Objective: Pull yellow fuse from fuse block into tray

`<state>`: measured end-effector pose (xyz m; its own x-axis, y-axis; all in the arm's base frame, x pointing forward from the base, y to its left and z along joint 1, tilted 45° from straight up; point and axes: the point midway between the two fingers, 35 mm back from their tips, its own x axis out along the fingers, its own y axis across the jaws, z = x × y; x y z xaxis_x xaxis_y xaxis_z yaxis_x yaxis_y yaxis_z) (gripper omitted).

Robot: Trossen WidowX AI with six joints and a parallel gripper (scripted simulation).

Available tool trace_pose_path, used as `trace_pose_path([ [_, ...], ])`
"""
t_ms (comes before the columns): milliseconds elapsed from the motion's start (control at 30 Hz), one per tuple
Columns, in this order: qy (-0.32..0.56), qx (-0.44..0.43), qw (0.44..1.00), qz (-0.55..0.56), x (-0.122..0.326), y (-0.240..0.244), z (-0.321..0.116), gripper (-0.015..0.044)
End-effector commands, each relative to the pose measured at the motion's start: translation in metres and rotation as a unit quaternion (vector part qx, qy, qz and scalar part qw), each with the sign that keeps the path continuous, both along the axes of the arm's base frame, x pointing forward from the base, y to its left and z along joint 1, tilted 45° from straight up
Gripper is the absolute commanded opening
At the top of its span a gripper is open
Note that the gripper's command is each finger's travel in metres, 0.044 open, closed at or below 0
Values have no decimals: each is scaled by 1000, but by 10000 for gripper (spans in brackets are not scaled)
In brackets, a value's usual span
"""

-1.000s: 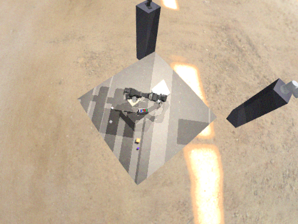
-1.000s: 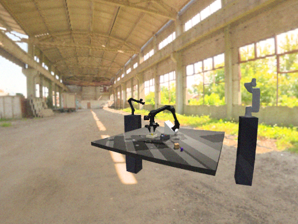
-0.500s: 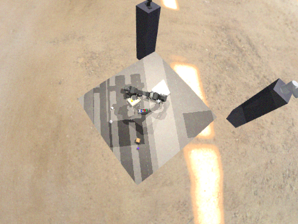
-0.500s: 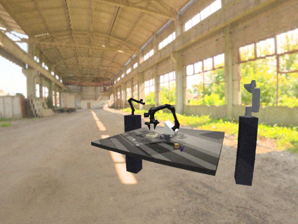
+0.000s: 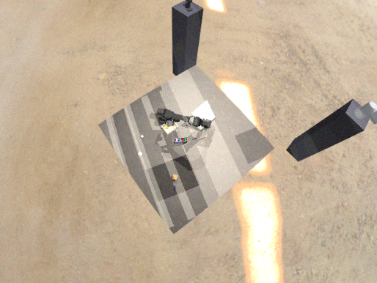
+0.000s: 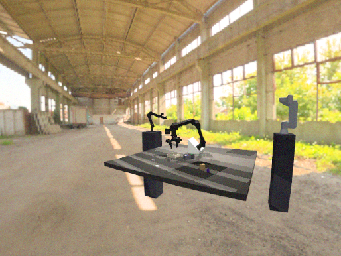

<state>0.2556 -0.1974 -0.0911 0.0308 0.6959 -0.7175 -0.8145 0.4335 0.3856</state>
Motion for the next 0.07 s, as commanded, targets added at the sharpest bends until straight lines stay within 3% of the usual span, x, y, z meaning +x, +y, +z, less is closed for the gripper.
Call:
trace_pose_path([
  [0,0,0,1000,0,0,0,0,330],
  [33,0,0,1000,0,0,0,0,330],
])
